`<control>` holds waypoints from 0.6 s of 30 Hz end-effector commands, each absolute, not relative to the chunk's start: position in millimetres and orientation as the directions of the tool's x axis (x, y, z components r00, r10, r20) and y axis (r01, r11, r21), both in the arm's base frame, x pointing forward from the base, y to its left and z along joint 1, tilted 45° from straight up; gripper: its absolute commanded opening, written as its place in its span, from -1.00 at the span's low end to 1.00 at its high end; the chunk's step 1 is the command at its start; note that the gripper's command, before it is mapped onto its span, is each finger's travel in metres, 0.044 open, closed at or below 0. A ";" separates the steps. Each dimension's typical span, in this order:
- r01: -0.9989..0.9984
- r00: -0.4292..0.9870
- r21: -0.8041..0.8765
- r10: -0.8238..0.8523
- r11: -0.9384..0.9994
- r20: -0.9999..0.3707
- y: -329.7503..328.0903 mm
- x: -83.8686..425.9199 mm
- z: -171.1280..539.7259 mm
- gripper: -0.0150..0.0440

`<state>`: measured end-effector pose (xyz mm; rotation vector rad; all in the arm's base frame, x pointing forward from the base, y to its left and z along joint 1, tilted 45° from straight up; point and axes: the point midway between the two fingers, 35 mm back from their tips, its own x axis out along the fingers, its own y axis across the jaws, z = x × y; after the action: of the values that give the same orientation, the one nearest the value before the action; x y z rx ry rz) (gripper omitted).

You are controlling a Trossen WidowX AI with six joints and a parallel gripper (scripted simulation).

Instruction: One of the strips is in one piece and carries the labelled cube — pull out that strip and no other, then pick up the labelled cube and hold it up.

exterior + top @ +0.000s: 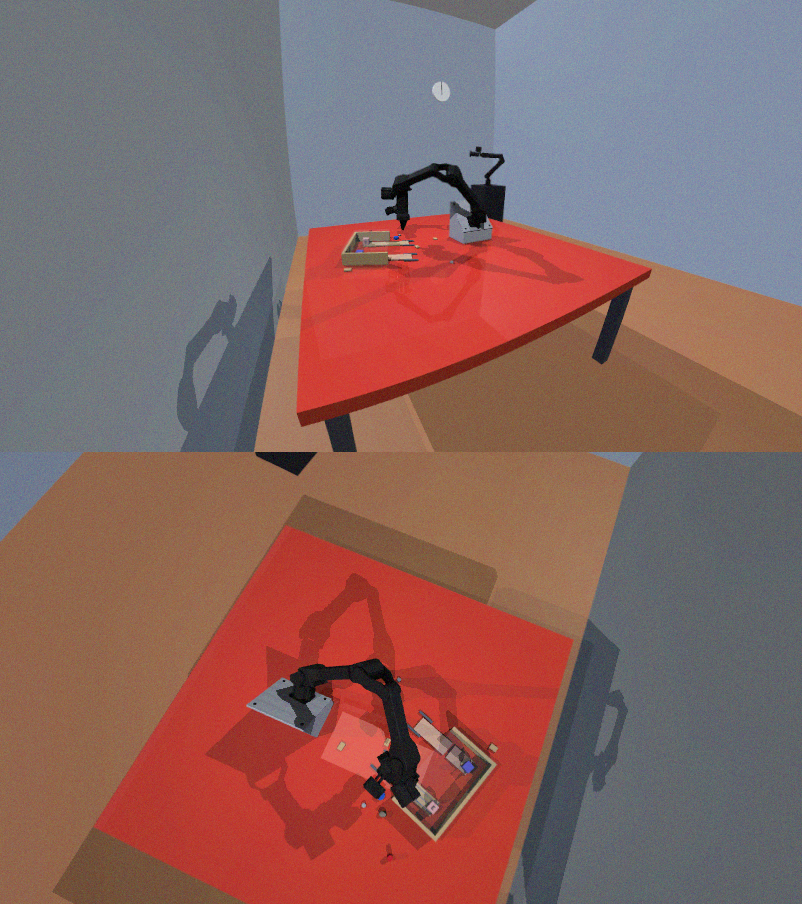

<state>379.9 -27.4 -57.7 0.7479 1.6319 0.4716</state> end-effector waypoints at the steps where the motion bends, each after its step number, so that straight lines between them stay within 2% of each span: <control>1: 0.203 -0.078 0.672 0.695 0.713 -0.714 -26.1 380.2 -59.7 -0.49; 18: 0.203 -0.078 0.672 0.695 0.713 -0.714 -6.5 378.4 -80.2 -0.49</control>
<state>379.3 -10.1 -76.7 0.7304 1.6323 0.4786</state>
